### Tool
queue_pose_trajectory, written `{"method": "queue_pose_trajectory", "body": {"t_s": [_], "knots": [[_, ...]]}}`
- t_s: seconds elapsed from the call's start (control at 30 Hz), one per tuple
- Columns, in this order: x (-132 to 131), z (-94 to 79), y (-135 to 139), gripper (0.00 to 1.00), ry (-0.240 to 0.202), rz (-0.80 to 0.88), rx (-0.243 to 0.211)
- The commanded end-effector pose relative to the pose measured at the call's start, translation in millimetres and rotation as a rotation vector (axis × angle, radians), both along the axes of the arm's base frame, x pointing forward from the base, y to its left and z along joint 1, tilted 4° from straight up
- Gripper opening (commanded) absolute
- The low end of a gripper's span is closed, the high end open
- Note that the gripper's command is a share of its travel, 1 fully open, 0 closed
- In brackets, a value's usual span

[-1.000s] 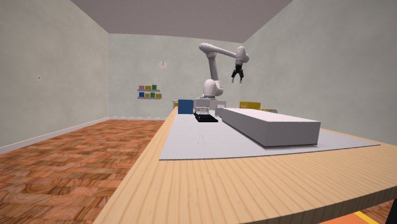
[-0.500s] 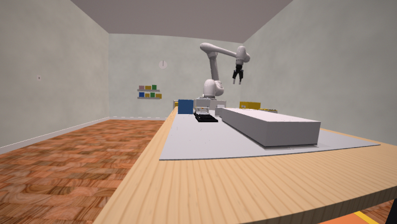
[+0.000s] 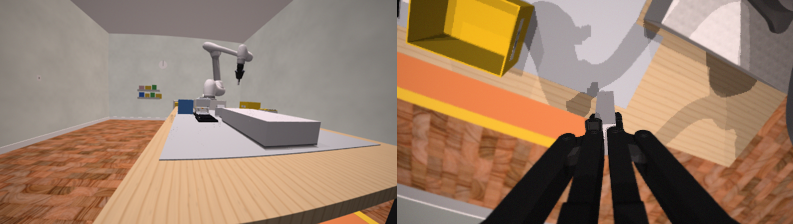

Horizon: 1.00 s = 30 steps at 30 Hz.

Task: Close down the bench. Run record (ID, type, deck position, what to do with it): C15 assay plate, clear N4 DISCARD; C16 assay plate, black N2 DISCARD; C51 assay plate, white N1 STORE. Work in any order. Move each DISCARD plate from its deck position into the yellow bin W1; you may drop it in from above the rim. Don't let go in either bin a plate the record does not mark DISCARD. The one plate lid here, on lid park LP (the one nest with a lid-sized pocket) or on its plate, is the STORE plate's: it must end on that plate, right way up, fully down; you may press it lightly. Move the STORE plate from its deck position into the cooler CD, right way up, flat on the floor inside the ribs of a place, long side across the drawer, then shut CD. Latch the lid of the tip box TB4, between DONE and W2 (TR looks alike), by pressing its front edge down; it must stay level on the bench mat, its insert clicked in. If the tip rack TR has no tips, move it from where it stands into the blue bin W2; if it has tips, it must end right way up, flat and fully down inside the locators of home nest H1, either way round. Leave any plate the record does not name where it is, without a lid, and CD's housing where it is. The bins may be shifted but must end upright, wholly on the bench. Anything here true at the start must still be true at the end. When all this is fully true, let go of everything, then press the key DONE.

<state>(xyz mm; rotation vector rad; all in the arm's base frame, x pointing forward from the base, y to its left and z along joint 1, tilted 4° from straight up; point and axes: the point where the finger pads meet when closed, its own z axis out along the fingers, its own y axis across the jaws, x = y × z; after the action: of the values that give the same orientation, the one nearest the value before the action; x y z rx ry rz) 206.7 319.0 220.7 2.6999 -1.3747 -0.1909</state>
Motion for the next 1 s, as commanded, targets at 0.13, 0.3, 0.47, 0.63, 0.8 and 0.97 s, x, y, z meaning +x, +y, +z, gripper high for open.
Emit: {"method": "queue_pose_trajectory", "body": {"t_s": [0.13, 0.3, 0.47, 0.63, 0.8, 0.97], "knots": [[34, -4.4, 0, 0.00, -0.008, 0.083, 0.025], [54, -7.9, -2, 0.00, -0.010, 0.134, 0.038], [68, -10.6, -4, 0.00, -0.012, 0.152, 0.042], [88, -14.4, -8, 0.00, -0.015, 0.202, 0.054], [108, -18.4, -13, 0.00, -0.019, 0.253, 0.065], [114, -19.6, -14, 0.00, -0.021, 0.285, 0.071]]}}
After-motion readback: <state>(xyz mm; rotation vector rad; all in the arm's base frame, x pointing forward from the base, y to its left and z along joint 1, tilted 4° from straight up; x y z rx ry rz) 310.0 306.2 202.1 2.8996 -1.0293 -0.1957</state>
